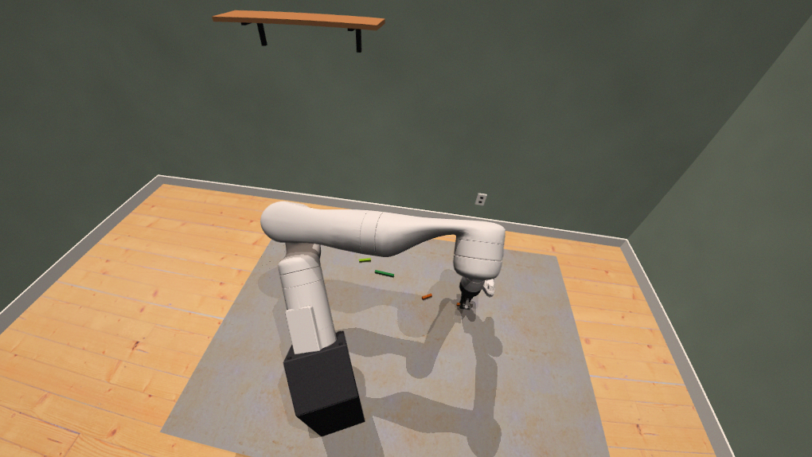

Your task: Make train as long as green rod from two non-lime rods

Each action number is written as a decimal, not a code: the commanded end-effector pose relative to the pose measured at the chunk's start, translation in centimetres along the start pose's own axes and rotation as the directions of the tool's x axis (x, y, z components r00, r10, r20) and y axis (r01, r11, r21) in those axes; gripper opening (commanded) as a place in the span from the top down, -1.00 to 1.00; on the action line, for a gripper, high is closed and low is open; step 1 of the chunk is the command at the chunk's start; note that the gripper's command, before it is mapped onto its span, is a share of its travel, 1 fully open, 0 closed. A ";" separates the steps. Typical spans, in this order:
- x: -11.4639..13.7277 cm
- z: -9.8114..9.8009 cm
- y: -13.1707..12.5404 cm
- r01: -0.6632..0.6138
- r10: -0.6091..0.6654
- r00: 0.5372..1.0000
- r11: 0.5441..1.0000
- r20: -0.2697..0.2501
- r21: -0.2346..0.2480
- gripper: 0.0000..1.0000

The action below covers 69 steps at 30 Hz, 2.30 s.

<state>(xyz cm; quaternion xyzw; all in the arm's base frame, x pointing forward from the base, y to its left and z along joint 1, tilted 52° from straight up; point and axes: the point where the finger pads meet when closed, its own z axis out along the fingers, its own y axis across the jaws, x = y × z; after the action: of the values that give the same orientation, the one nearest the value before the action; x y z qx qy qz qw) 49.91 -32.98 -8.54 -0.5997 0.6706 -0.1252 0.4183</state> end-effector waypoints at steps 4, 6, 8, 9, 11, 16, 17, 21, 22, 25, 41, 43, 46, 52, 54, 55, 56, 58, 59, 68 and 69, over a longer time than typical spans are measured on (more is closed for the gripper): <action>0.1 -0.1 0.0 0.000 0.000 1.000 1.000 -0.002 0.001 0.91; 0.1 -0.1 0.0 0.000 0.000 1.000 1.000 -0.002 0.001 0.91; 0.1 -0.1 0.0 0.000 0.000 1.000 1.000 -0.002 0.001 0.91; 0.1 0.0 0.0 0.000 0.000 1.000 1.000 -0.002 0.001 0.91; 0.1 0.1 0.0 0.000 0.000 1.000 1.000 -0.002 0.001 0.91; 0.1 0.5 0.0 0.000 0.000 1.000 1.000 -0.002 0.001 0.91; 0.1 0.5 0.0 0.000 0.000 1.000 1.000 -0.002 0.001 0.91; 0.1 0.8 0.0 0.000 0.000 1.000 1.000 -0.002 0.001 0.91; 0.1 0.8 0.0 0.000 0.000 1.000 1.000 -0.002 0.001 0.91; 0.1 1.0 0.0 0.000 0.000 1.000 1.000 -0.002 0.001 0.91; 0.1 1.1 0.0 0.000 0.000 1.000 1.000 -0.002 0.001 0.91; 0.1 1.1 0.0 0.000 0.000 1.000 1.000 -0.002 0.001 0.91; 0.1 1.1 0.0 0.000 0.000 1.000 1.000 -0.002 0.001 0.91; 0.1 1.1 0.0 0.000 0.000 1.000 1.000 -0.002 0.001 0.91; 0.1 1.1 0.0 0.000 0.000 1.000 1.000 -0.002 0.001 0.91; 0.1 1.1 0.0 0.000 0.000 1.000 1.000 -0.002 0.001 0.91; 0.1 1.1 0.0 0.000 0.000 1.000 1.000 -0.002 0.001 0.91; 0.1 1.1 0.0 0.000 0.000 1.000 1.000 -0.002 0.001 0.91; 0.1 1.1 0.0 0.000 0.000 1.000 1.000 -0.002 0.001 0.91; 0.1 1.1 0.0 0.000 0.000 1.000 1.000 -0.002 0.001 0.83; 0.1 1.1 0.0 0.000 0.000 1.000 1.000 -0.002 0.001 0.83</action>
<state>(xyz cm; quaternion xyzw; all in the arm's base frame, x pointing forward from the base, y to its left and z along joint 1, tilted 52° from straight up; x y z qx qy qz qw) 50.75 -32.58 -9.27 -0.5997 0.6706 -0.1251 0.4183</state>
